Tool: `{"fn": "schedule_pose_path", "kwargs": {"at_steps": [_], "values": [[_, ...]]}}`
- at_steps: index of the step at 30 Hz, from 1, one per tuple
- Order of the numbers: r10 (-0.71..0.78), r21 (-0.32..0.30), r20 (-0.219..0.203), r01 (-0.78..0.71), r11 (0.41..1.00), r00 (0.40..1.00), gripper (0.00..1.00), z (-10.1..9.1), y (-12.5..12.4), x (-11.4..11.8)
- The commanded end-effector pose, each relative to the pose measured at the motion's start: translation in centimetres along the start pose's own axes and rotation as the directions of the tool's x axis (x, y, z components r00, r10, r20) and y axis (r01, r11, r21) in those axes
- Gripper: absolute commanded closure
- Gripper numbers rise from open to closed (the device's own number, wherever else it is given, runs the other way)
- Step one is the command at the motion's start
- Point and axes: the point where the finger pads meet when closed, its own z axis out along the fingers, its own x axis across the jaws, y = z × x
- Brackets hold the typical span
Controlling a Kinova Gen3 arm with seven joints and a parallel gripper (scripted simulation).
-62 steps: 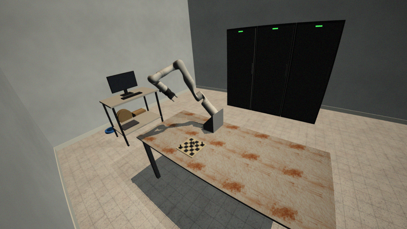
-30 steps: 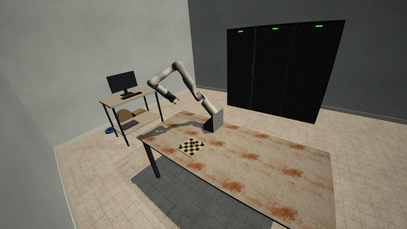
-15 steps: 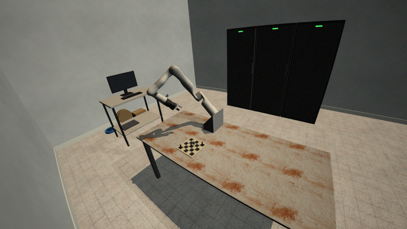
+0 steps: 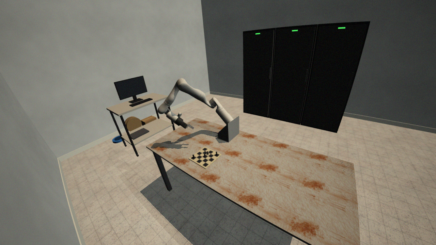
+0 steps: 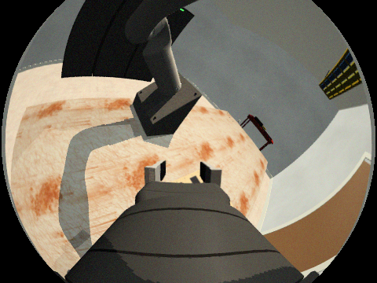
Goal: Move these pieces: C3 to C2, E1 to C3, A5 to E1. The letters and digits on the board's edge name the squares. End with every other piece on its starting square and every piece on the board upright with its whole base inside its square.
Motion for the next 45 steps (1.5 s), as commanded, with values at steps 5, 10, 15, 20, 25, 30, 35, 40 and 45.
{"fn": "schedule_pose_path", "kwargs": {"at_steps": [5,10,15,20,25,30,35,40,45], "values": [[0.396,-0.038,-0.115,-0.402,0.915,0.911,0.00,3.4,6.3,-1.6],[0.584,-0.030,-0.192,-0.600,0.800,0.789,0.00,4.8,9.8,-2.6],[0.663,-0.026,-0.228,-0.685,0.728,0.713,0.00,5.4,11.7,-3.5],[0.751,-0.013,-0.272,-0.782,0.623,0.602,0.00,6.2,14.1,-4.8],[0.789,-0.005,-0.298,-0.827,0.562,0.537,0.00,6.6,15.5,-5.7],[0.797,-0.004,-0.306,-0.838,0.545,0.520,0.00,6.8,15.9,-6.0],[0.804,-0.002,-0.310,-0.846,0.534,0.508,0.00,6.9,16.1,-6.2],[0.803,-0.003,-0.310,-0.845,0.535,0.510,0.00,6.8,16.1,-6.1],[0.803,-0.003,-0.310,-0.845,0.535,0.510,0.00,6.8,16.1,-6.1]]}}
